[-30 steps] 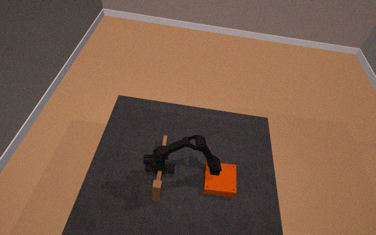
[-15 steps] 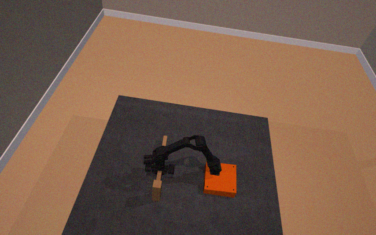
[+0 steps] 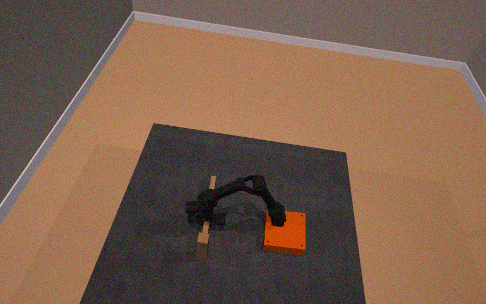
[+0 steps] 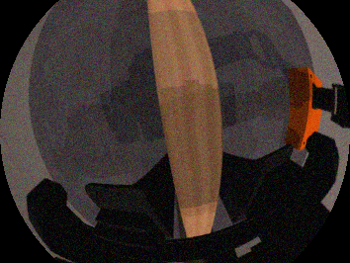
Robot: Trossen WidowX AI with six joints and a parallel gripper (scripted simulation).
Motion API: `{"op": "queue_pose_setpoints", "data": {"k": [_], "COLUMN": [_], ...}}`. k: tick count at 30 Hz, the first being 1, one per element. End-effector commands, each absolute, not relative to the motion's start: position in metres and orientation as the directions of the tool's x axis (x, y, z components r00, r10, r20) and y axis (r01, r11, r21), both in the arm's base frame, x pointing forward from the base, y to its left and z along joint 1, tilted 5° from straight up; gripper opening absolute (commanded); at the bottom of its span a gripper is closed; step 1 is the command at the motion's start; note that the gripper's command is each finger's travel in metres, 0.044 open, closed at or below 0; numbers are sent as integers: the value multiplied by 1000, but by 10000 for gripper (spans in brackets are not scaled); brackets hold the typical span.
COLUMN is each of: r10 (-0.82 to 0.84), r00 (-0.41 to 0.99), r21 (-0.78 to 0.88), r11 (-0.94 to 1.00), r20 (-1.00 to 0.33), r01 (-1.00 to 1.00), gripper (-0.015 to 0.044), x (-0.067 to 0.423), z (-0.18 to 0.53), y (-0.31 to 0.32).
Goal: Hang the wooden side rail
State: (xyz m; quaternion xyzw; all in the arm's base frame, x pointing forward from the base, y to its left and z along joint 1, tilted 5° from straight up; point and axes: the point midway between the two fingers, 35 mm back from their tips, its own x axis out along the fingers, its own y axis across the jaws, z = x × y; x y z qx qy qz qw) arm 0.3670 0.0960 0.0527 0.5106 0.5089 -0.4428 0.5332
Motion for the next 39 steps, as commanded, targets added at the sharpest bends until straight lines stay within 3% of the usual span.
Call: {"op": "queue_pose_setpoints", "data": {"k": [1, 39], "r10": [53, 54], "r00": [102, 102], "r21": [106, 107], "r11": [84, 84], "r20": [-993, -993], "r01": [991, 991], "gripper": [0, 0], "x": [368, 371], "z": [58, 60], "y": [97, 100]}}
